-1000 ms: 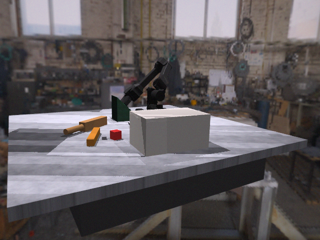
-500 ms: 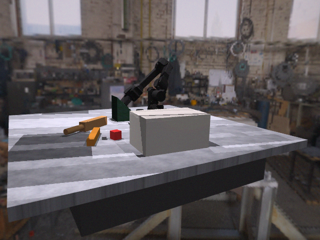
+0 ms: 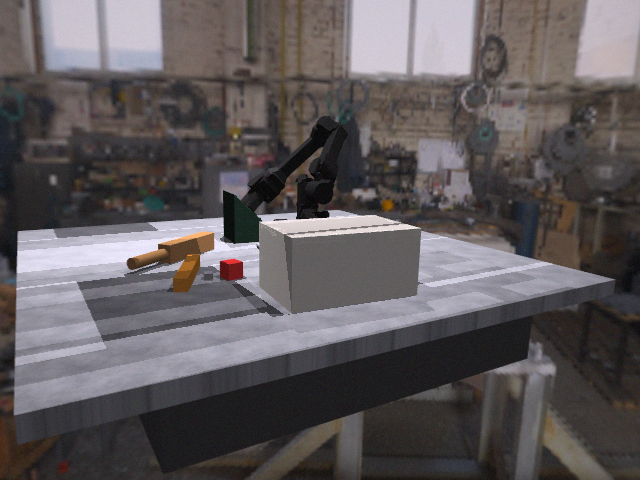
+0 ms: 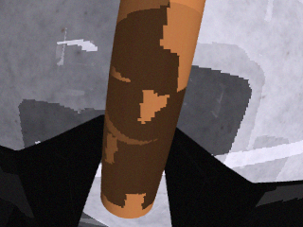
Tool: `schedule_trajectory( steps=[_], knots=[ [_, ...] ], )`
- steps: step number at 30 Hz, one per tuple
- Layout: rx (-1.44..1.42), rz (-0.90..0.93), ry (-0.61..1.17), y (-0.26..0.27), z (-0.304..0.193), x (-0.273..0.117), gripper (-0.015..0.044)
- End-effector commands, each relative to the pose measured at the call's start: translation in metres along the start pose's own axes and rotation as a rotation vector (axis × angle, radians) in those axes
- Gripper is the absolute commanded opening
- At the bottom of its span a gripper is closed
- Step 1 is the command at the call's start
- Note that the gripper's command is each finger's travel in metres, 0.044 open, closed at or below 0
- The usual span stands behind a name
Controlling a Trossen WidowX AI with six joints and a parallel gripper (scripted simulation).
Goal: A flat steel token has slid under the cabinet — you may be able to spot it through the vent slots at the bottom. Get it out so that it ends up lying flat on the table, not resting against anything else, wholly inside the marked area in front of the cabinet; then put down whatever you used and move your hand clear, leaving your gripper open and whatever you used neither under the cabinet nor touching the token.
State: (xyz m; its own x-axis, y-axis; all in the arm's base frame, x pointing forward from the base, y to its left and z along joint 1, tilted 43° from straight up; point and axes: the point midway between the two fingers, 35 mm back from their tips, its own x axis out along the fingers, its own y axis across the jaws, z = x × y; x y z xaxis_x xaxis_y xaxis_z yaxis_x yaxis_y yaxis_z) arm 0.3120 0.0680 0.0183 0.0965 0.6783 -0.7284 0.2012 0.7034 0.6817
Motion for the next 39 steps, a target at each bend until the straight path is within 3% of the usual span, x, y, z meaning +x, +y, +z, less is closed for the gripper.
schedule_trajectory(
  steps=[1, 39],
  knots=[
    [-0.006, 0.004, 0.0, 0.001, 0.006, 0.0, 0.0],
    [-0.008, 0.004, -0.002, 0.0, 0.046, -0.001, 0.0]
  ],
)
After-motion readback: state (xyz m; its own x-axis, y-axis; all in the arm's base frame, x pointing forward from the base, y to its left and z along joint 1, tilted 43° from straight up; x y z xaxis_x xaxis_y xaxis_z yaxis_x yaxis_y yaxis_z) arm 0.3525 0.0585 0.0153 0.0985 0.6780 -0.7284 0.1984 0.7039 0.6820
